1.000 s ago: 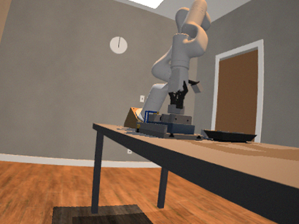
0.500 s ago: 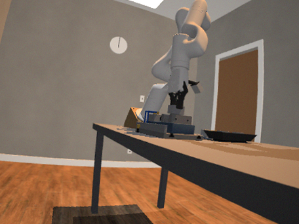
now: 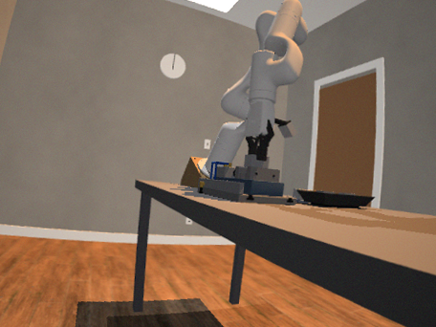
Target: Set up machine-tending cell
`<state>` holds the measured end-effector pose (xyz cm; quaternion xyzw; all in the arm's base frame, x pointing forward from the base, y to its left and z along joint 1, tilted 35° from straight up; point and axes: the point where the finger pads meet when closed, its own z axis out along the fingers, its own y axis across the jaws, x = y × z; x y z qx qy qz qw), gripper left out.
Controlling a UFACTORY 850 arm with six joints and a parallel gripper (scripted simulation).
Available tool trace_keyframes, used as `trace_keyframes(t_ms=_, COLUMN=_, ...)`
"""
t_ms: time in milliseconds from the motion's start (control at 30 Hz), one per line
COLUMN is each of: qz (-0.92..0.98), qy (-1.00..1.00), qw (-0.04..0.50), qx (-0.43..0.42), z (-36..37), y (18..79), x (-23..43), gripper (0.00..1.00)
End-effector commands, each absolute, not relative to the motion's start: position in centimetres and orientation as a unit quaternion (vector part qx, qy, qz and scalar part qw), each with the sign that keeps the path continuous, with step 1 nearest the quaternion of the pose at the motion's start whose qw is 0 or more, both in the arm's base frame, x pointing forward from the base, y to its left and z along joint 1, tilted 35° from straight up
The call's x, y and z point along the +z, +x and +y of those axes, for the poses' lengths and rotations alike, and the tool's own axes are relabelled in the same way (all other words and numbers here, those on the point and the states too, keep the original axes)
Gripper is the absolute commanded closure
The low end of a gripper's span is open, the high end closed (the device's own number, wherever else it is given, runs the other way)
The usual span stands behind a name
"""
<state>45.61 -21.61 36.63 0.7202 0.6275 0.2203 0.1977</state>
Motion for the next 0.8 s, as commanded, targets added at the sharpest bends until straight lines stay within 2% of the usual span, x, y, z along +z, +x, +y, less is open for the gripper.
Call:
trace_keyframes(t_ms=0, qz=0.627, qy=0.720, qw=0.199, qx=0.221, z=-21.64, y=45.71, x=36.61, gripper=1.00)
trace_keyframes(t_ms=767, qz=0.627, qy=0.720, qw=0.199, qx=0.221, z=-21.65, y=46.17, x=35.94, gripper=1.00)
